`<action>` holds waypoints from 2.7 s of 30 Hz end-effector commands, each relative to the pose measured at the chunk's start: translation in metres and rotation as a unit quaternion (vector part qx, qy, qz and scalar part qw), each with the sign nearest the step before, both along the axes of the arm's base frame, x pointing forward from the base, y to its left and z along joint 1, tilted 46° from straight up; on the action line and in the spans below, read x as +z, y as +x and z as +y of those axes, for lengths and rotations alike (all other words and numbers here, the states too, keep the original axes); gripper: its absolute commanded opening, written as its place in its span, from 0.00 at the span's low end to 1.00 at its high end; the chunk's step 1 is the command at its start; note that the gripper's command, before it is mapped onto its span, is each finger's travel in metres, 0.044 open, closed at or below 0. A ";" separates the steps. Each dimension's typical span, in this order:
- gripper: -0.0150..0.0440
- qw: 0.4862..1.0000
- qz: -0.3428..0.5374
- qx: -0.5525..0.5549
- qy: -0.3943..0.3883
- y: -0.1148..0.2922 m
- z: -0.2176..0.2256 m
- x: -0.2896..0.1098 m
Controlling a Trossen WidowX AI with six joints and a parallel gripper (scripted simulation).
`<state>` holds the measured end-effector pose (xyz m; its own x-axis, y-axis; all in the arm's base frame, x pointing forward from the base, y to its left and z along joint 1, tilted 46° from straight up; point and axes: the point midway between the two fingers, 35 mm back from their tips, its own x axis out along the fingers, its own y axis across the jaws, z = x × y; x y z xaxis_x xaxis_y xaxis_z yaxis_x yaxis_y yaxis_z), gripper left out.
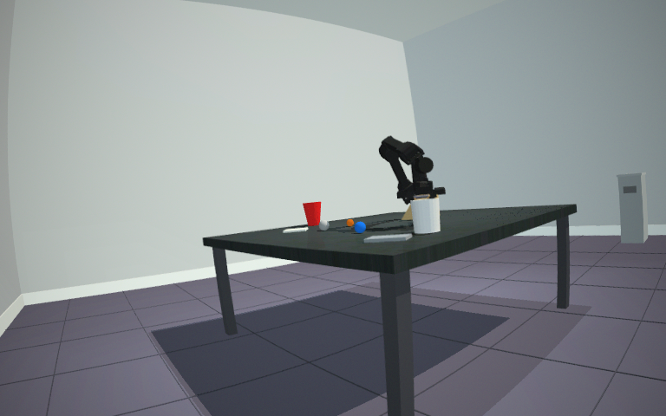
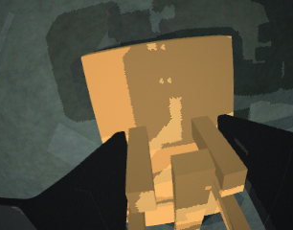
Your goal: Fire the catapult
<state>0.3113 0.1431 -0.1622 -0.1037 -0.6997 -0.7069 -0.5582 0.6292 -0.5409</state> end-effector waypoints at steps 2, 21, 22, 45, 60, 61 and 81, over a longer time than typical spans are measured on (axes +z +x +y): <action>0.34 1.000 -0.001 -0.001 0.001 0.000 0.000 0.000; 1.00 1.000 0.004 0.002 0.000 0.009 0.057 0.056; 1.00 1.000 0.005 0.002 -0.001 0.008 0.064 0.064; 1.00 1.000 -0.002 0.005 0.002 0.003 0.032 0.032; 1.00 1.000 -0.002 0.005 0.002 0.002 0.015 0.014; 1.00 1.000 -0.002 0.005 0.002 0.001 0.014 0.013; 0.78 1.000 -0.003 0.002 0.002 -0.001 0.000 -0.001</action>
<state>0.3100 0.1426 -0.1633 -0.0961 -0.6971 -0.7105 -0.5583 0.6287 -0.5413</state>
